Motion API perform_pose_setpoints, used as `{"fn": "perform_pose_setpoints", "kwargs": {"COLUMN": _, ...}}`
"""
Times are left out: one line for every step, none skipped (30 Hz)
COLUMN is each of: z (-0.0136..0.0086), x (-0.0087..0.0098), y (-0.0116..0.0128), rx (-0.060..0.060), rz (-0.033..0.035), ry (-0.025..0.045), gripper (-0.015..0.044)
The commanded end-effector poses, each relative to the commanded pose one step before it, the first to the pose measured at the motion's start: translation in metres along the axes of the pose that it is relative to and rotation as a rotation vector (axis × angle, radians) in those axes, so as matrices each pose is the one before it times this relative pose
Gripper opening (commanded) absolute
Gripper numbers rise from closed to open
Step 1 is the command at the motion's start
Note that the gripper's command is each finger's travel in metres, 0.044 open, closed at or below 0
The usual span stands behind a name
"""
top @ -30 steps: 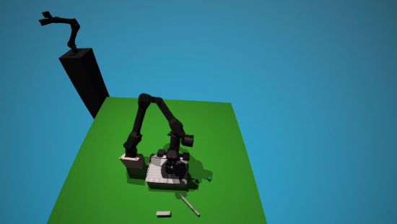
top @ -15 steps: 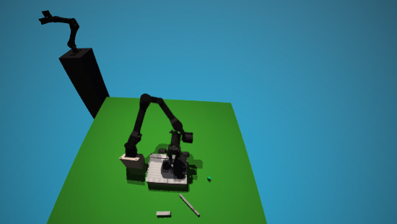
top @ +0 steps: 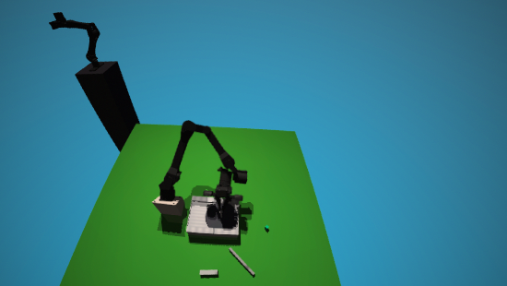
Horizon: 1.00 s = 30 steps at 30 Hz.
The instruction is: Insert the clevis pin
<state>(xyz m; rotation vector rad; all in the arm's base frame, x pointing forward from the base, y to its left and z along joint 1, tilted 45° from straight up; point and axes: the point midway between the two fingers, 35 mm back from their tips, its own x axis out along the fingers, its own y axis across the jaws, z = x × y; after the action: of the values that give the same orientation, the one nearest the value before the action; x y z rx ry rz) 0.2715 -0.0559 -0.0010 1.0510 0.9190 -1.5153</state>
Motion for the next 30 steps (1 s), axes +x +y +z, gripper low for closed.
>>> {"fn": "perform_pose_setpoints", "kwargs": {"z": 0.00038, "x": 0.00269, "y": 0.00249, "rx": -0.0022, "rz": -0.00429, "ry": -0.01116, "gripper": 0.0}}
{"fn": "perform_pose_setpoints", "kwargs": {"z": -0.0006, "x": -0.00003, "y": -0.00024, "rx": 0.0, "rz": -0.00002, "ry": 0.00004, "gripper": 0.0}}
{"fn": "perform_pose_setpoints", "kwargs": {"z": -0.0008, "x": 0.00012, "y": -0.0002, "rx": 0.0, "rz": -0.00002, "ry": 0.00004, "gripper": 0.0}}
{"fn": "perform_pose_setpoints", "kwargs": {"z": -0.00098, "x": 0.00028, "y": -0.00014, "rx": 0.0, "rz": -0.00002, "ry": 0.00005, "gripper": 0.0}}
{"fn": "perform_pose_setpoints", "kwargs": {"z": -0.00117, "x": 0.00045, "y": -0.00007, "rx": 0.0, "rz": -0.00002, "ry": 0.00005, "gripper": 0.0}}
{"fn": "perform_pose_setpoints", "kwargs": {"z": -0.00134, "x": 0.00062, "y": 0.0, "rx": 0.0, "rz": -0.00002, "ry": 0.00006, "gripper": 0.0}}
{"fn": "perform_pose_setpoints", "kwargs": {"z": -0.00141, "x": 0.00075, "y": 0.00006, "rx": 0.0, "rz": -0.00002, "ry": 0.00006, "gripper": 0.0}}
{"fn": "perform_pose_setpoints", "kwargs": {"z": -0.00141, "x": 0.00082, "y": 0.00012, "rx": 0.0, "rz": -0.00002, "ry": 0.00005, "gripper": 0.0}}
{"fn": "perform_pose_setpoints", "kwargs": {"z": -0.00138, "x": 0.00087, "y": 0.00016, "rx": 0.0, "rz": -0.00002, "ry": 0.00005, "gripper": 0.0}}
{"fn": "perform_pose_setpoints", "kwargs": {"z": -0.00121, "x": 0.00077, "y": 0.00014, "rx": 0.0, "rz": -0.00001, "ry": 0.00004, "gripper": 0.0}}
{"fn": "perform_pose_setpoints", "kwargs": {"z": -0.00118, "x": 0.00075, "y": 0.00013, "rx": 0.0, "rz": -0.00002, "ry": 0.00004, "gripper": 0.0}}
{"fn": "perform_pose_setpoints", "kwargs": {"z": -0.00114, "x": 0.00073, "y": 0.00012, "rx": 0.0, "rz": -0.00002, "ry": 0.00003, "gripper": 0.0}}
{"fn": "perform_pose_setpoints", "kwargs": {"z": -0.00087, "x": 0.00062, "y": 0.00004, "rx": 0.0, "rz": -0.00002, "ry": 0.00002, "gripper": 0.0}}
{"fn": "perform_pose_setpoints", "kwargs": {"z": -0.00054, "x": 0.00038, "y": 0.00002, "rx": 0.0, "rz": -0.00001, "ry": 0.00001, "gripper": 0.0}}
{"fn": "perform_pose_setpoints", "kwargs": {"z": -0.0001, "x": 0.00015, "y": -0.00006, "rx": 0.0, "rz": -0.00001, "ry": 0.0, "gripper": 0.0}}
{"fn": "perform_pose_setpoints", "kwargs": {"z": -0.00004, "x": 0.00006, "y": -0.00002, "rx": 0.0, "rz": 0.0, "ry": 0.0, "gripper": 0.0}}
{"fn": "perform_pose_setpoints", "kwargs": {"z": 0.0, "x": 0.0, "y": 0.0, "rx": 0.0, "rz": 0.0, "ry": 0.0, "gripper": 0.0}}
{"fn": "perform_pose_setpoints", "kwargs": {"z": 0.0, "x": 0.0, "y": 0.0, "rx": 0.0, "rz": 0.0, "ry": 0.0, "gripper": 0.0}}
{"fn": "perform_pose_setpoints", "kwargs": {"z": 0.0, "x": 0.0, "y": 0.0, "rx": 0.0, "rz": 0.0, "ry": 0.0, "gripper": 0.0}}
{"fn": "perform_pose_setpoints", "kwargs": {"z": 0.0, "x": 0.0, "y": 0.0, "rx": 0.0, "rz": 0.0, "ry": 0.0, "gripper": 0.0}}
{"fn": "perform_pose_setpoints", "kwargs": {"z": 0.0, "x": 0.0, "y": 0.0, "rx": 0.0, "rz": 0.0, "ry": 0.0, "gripper": 0.0}}
{"fn": "perform_pose_setpoints", "kwargs": {"z": 0.00015, "x": -0.00019, "y": 0.00003, "rx": 0.0, "rz": 0.00001, "ry": 0.0, "gripper": 0.0}}
{"fn": "perform_pose_setpoints", "kwargs": {"z": 0.00023, "x": -0.00029, "y": 0.00005, "rx": 0.0, "rz": 0.00001, "ry": -0.00001, "gripper": 0.0}}
{"fn": "perform_pose_setpoints", "kwargs": {"z": 0.00035, "x": -0.00041, "y": 0.00009, "rx": 0.0, "rz": 0.00001, "ry": -0.00001, "gripper": 0.0}}
{"fn": "perform_pose_setpoints", "kwargs": {"z": 0.00049, "x": -0.00058, "y": 0.00012, "rx": 0.0, "rz": 0.00002, "ry": -0.00001, "gripper": 0.0}}
{"fn": "perform_pose_setpoints", "kwargs": {"z": 0.00047, "x": -0.00056, "y": 0.00011, "rx": 0.0, "rz": 0.00002, "ry": -0.00001, "gripper": 0.0}}
{"fn": "perform_pose_setpoints", "kwargs": {"z": 0.00017, "x": -0.0002, "y": 0.00004, "rx": 0.0, "rz": 0.00001, "ry": 0.0, "gripper": 0.0}}
{"fn": "perform_pose_setpoints", "kwargs": {"z": 0.0, "x": 0.0, "y": 0.0, "rx": 0.0, "rz": 0.0, "ry": 0.0, "gripper": 0.0}}
{"fn": "perform_pose_setpoints", "kwargs": {"z": 0.00005, "x": -0.00009, "y": 0.00009, "rx": 0.0, "rz": 0.00001, "ry": 0.0, "gripper": 0.0}}
{"fn": "perform_pose_setpoints", "kwargs": {"z": 0.0, "x": 0.0, "y": 0.0, "rx": 0.0, "rz": 0.0, "ry": 0.0, "gripper": 0.0}}
